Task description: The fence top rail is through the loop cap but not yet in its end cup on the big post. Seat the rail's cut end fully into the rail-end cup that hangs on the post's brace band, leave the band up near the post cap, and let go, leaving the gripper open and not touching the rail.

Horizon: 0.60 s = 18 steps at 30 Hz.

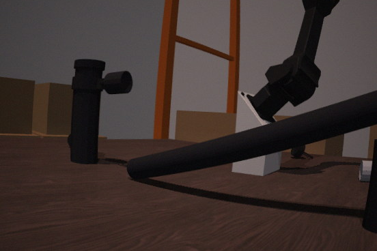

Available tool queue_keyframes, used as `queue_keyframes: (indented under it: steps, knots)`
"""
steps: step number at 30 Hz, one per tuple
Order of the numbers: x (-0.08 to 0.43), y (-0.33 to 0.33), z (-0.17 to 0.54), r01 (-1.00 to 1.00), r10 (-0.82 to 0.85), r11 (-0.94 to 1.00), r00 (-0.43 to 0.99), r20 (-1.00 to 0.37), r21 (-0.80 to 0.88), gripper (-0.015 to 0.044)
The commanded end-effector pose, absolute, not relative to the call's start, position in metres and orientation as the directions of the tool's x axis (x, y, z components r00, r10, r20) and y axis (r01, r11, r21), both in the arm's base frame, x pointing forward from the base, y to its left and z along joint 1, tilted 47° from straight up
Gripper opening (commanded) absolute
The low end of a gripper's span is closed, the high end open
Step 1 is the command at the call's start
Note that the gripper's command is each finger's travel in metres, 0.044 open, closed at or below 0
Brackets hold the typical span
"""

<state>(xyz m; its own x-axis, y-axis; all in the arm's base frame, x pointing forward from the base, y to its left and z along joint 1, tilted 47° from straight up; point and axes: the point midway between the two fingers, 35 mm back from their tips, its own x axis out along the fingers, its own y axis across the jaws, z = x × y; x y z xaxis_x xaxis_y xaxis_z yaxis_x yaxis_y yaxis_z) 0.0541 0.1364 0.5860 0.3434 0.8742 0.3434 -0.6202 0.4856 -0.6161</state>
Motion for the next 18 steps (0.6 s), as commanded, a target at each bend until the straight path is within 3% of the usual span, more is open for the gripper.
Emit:
queue_keyframes:
  steps: [1,8,18]
  knots:
    - [0.099,0.178,0.541,-0.636,0.885,0.427,0.440,0.153,-0.643,0.0440]
    - [0.181,0.199,0.469,-0.690,0.816,0.398,0.567,-0.110,-0.604,0.0440]
    - [0.281,0.161,0.355,-0.782,0.654,0.463,0.619,-0.435,-0.417,0.0440]
